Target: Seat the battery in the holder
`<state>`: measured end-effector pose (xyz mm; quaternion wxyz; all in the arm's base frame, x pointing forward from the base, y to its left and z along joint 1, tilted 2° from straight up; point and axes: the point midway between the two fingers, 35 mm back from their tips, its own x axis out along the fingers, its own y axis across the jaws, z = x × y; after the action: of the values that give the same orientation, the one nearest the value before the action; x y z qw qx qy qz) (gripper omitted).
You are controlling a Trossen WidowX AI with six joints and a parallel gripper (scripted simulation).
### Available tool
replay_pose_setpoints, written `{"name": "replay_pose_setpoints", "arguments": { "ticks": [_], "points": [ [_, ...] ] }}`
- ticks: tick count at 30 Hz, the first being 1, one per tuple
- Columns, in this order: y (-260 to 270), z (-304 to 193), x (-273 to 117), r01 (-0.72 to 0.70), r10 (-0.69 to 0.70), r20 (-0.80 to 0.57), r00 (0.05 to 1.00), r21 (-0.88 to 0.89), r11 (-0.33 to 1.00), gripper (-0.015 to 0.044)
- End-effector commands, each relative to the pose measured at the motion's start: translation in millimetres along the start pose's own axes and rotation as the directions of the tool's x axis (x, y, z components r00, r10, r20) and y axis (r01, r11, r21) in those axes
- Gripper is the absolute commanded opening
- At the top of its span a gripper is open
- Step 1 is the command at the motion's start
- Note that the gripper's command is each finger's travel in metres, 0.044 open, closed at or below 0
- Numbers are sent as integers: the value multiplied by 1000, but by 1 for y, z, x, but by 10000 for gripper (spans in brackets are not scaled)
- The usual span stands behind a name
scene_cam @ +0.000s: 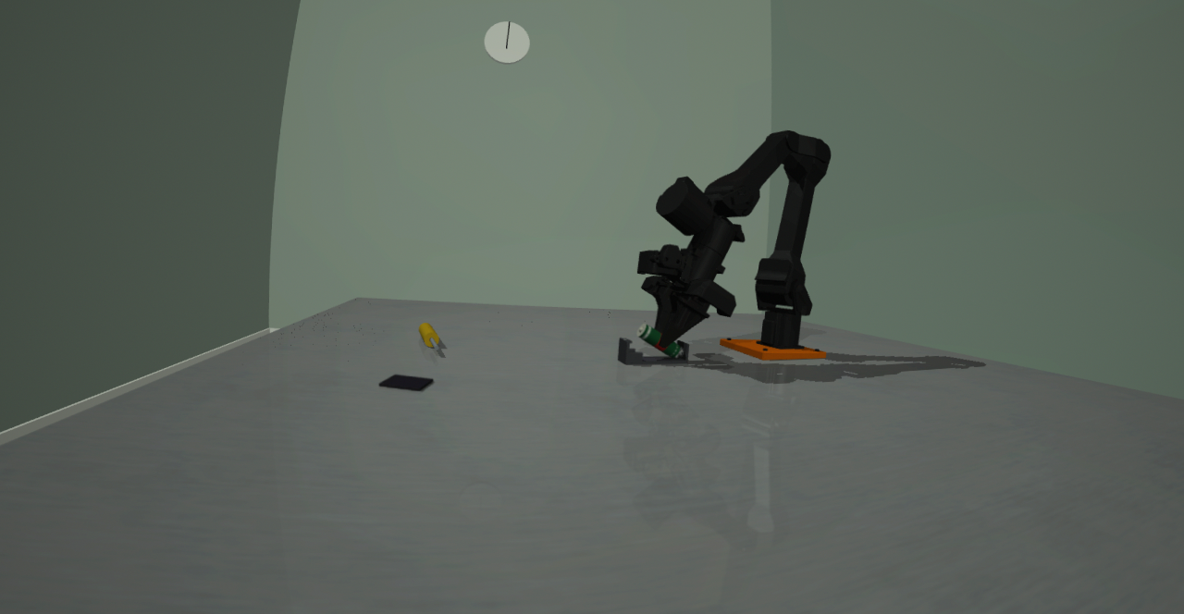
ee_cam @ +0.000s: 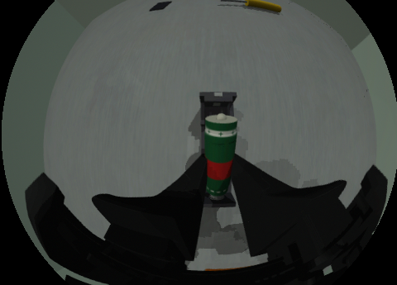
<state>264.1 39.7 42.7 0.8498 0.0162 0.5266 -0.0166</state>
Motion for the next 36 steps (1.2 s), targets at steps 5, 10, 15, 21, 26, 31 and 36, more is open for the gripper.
{"name": "replay_pose_setpoints", "arguments": {
  "ticks": [5,10,15,21,26,31,36],
  "points": [
    [0,-2,2,1,-1,-61,998,-7,1000,69],
    [0,-1,3,2,-3,-91,996,-8,1000,69],
    [0,0,4,3,-4,-121,993,-9,1000,69],
    [0,1,6,5,-6,-157,988,-10,1000,69],
    [0,2,7,6,-7,-187,982,-10,1000,69],
    [0,3,8,7,-9,-217,976,-10,1000,69],
    [0,4,9,8,-10,-246,969,-9,1000,69]
  ]
}}
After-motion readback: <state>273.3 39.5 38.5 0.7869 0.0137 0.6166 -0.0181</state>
